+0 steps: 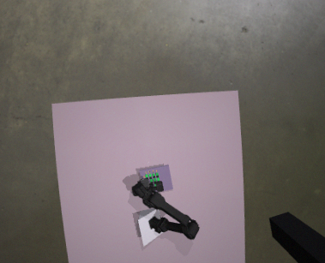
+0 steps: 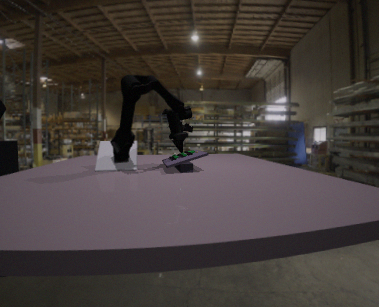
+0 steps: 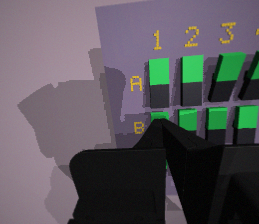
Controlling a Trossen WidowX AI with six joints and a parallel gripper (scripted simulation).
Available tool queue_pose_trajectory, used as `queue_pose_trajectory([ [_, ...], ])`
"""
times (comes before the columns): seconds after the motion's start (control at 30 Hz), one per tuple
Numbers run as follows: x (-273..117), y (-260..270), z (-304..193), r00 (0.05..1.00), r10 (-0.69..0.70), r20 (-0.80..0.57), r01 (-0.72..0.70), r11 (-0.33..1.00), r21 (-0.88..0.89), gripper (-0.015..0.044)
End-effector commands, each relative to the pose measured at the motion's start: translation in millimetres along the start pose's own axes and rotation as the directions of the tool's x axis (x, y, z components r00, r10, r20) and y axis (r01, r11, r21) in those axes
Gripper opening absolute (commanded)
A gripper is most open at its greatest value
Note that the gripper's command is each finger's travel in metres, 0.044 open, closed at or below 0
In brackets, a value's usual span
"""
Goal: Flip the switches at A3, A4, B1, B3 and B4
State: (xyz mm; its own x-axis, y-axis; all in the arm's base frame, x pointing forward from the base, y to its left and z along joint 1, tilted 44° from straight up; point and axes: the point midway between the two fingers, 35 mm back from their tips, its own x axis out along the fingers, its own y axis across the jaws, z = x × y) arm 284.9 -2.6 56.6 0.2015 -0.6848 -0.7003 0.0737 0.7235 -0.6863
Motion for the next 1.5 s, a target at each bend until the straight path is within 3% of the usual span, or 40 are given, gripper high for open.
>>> queue_pose_trajectory([
  [0.0,1,-1,0,1.000,-0.004,0.001,0.004,1.000,-0.003,0.0000],
  [0.43,3,-1,0,1.000,-0.004,0.001,0.004,1.000,-0.003,0.0000],
  [0.67,-62,0,-3,1.000,-0.002,0.025,0.002,1.000,-0.005,0.0000],
  [1.17,-61,-45,-21,1.000,-0.004,0.024,0.004,1.000,-0.007,0.0000],
  [1.33,-28,-45,-21,0.999,-0.005,0.049,0.005,1.000,-0.006,0.0000],
  [1.47,-27,-46,-21,0.999,-0.005,0.051,0.005,1.000,-0.006,0.0000],
])
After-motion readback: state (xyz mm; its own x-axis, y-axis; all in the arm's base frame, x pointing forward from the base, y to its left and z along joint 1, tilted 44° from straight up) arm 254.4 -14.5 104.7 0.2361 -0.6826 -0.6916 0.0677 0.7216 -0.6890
